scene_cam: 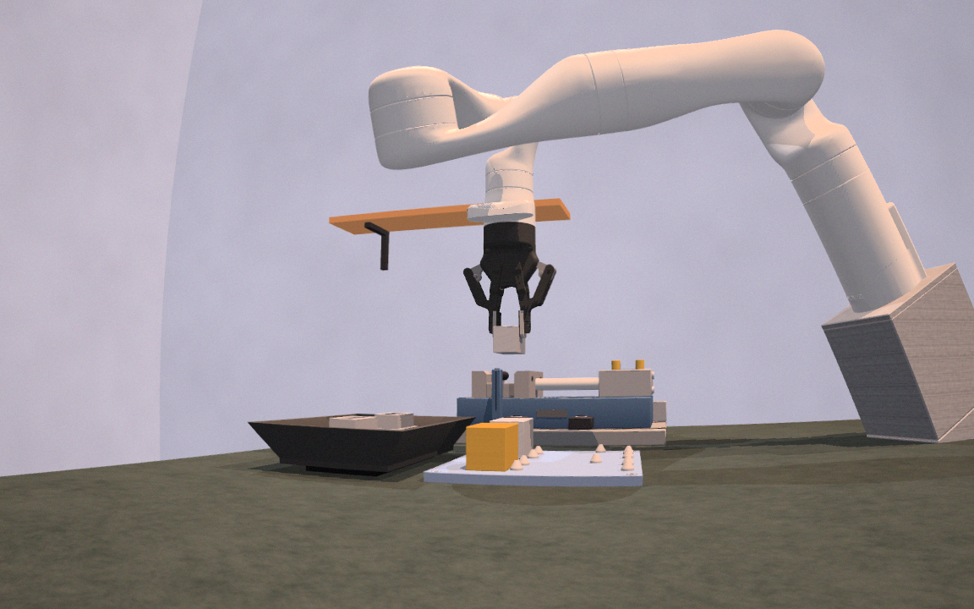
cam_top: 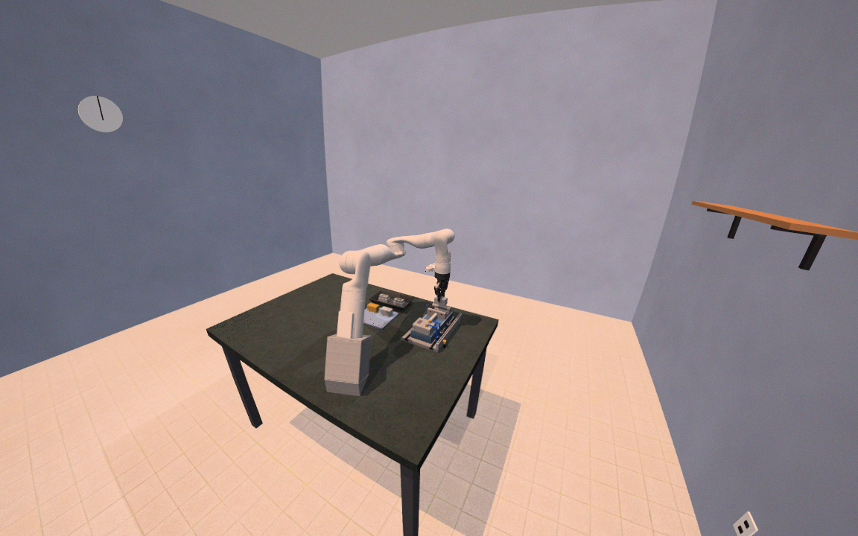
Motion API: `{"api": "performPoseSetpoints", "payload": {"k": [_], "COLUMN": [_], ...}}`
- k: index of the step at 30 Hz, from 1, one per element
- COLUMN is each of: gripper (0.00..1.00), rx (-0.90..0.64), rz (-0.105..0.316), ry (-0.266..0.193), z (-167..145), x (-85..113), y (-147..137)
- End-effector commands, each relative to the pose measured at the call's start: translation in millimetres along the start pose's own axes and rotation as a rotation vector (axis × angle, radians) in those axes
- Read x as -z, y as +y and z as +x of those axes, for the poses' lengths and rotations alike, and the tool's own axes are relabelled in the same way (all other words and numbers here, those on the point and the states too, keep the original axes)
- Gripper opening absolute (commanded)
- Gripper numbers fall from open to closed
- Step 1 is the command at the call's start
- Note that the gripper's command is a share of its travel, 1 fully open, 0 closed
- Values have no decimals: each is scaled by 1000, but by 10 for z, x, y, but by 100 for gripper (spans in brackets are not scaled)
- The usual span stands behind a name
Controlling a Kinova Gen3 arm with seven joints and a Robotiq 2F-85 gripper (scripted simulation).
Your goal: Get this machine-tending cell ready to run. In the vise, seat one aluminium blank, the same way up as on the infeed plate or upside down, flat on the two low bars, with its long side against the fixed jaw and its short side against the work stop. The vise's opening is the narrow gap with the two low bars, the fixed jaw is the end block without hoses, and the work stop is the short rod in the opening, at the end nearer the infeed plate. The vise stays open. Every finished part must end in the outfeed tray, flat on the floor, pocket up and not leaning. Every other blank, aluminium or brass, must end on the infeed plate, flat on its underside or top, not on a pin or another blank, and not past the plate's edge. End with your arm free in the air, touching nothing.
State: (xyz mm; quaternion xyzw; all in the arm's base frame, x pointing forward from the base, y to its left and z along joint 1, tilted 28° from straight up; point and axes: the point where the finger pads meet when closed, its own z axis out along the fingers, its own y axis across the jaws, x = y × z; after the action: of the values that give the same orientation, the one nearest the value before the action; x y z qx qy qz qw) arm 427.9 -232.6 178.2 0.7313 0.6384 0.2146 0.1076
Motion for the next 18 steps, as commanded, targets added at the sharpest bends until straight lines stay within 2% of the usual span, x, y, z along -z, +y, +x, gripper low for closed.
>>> {"api": "performPoseSetpoints", "payload": {"k": [1, 18], "gripper": [0, 0], "rx": [0, 0], "rz": [0, 0], "ry": [0, 0], "z": [-1, -3], "x": [-8, -108], "y": [0, 2]}}
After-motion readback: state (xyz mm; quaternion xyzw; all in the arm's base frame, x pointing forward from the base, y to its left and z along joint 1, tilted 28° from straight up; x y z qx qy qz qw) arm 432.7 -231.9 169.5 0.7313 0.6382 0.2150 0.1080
